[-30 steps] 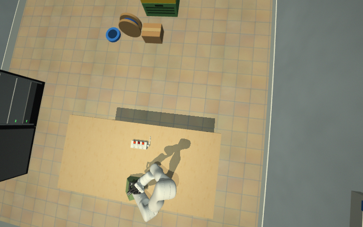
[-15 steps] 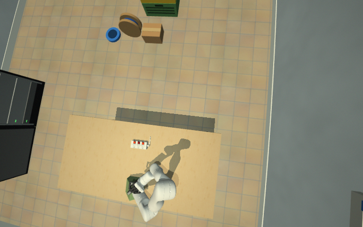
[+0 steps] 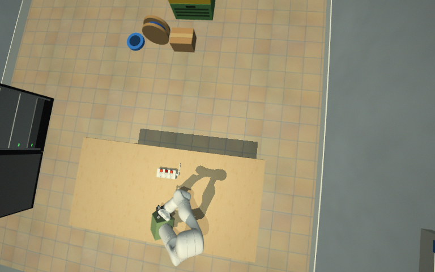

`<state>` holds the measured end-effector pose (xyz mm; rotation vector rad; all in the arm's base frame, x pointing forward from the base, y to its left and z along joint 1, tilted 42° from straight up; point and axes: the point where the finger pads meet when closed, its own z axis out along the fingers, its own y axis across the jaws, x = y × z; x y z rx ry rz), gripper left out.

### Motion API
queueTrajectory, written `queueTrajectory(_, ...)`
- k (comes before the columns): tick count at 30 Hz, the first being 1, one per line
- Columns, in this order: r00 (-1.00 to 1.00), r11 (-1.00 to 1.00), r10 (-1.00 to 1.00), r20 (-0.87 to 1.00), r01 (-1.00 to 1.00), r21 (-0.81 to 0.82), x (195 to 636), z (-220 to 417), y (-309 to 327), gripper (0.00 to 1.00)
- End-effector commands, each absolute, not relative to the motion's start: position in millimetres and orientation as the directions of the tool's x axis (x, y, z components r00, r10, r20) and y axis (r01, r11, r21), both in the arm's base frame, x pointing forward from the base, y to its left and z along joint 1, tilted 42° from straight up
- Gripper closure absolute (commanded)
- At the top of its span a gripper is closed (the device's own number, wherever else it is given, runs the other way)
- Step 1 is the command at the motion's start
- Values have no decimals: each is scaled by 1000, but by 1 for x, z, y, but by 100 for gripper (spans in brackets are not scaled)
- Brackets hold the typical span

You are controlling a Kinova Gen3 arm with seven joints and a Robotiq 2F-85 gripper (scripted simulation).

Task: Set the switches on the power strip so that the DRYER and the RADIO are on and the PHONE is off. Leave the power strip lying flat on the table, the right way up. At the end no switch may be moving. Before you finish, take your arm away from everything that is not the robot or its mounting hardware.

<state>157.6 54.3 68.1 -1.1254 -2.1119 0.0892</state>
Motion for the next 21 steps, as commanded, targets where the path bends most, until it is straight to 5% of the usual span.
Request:
queueTrajectory(1,-455,665,728,512,651,-366,183,62,57,100)
queueTrajectory(14,-761,681,646,55,542,-492,320,19,13,100)
queueTrajectory(21,-761,681,646,55,542,-492,320,19,13,100)
